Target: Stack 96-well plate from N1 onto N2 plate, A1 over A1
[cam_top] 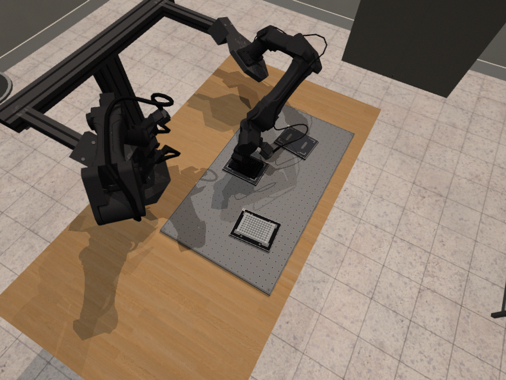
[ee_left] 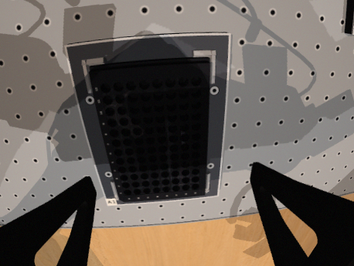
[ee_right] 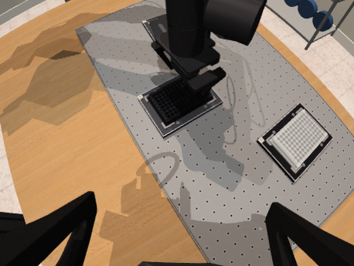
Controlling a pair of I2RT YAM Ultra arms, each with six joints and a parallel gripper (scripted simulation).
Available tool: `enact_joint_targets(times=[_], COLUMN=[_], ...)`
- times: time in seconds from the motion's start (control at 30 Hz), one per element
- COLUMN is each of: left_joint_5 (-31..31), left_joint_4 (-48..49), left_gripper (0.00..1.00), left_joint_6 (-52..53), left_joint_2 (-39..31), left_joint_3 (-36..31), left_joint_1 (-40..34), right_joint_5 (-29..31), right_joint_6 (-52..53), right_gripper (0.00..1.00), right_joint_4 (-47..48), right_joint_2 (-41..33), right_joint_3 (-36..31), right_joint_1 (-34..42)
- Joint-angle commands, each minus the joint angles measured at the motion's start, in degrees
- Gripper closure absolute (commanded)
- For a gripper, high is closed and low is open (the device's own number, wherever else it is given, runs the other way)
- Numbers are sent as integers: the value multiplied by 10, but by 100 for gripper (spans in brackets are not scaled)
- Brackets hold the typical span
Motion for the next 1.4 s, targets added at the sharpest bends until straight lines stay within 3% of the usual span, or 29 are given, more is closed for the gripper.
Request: enact_joint_targets(times=[0.0,0.13,0.4,0.6,0.87,0.93,0.97,1.37], left_joint_5=[7,0,-4,-28,-97,-97,-102,-133], left_joint_4=[-74,-118,-117,-70,26,26,55,226], left_gripper=[0,0,0,0,0,0,0,0], left_joint_6=[-46,-69,-69,-44,36,36,63,317], left_joint_2=[-40,-38,-23,-60,-201,-201,-234,-479], left_joint_3=[21,22,22,-20,-199,-199,-234,-475], left_joint_1=[-44,-52,-50,-44,-6,-6,1,103], right_joint_5=[6,6,11,-11,-22,-22,-29,-47], right_joint_6=[6,6,5,-89,-315,-315,-368,-673], right_gripper=[0,0,0,0,0,0,0,0], right_joint_4=[-8,-8,-11,85,288,288,345,619], right_joint_2=[8,8,13,34,146,146,179,341], right_joint_3=[13,13,19,33,94,94,95,161], right_joint_1=[3,3,3,-28,-156,-156,-207,-480])
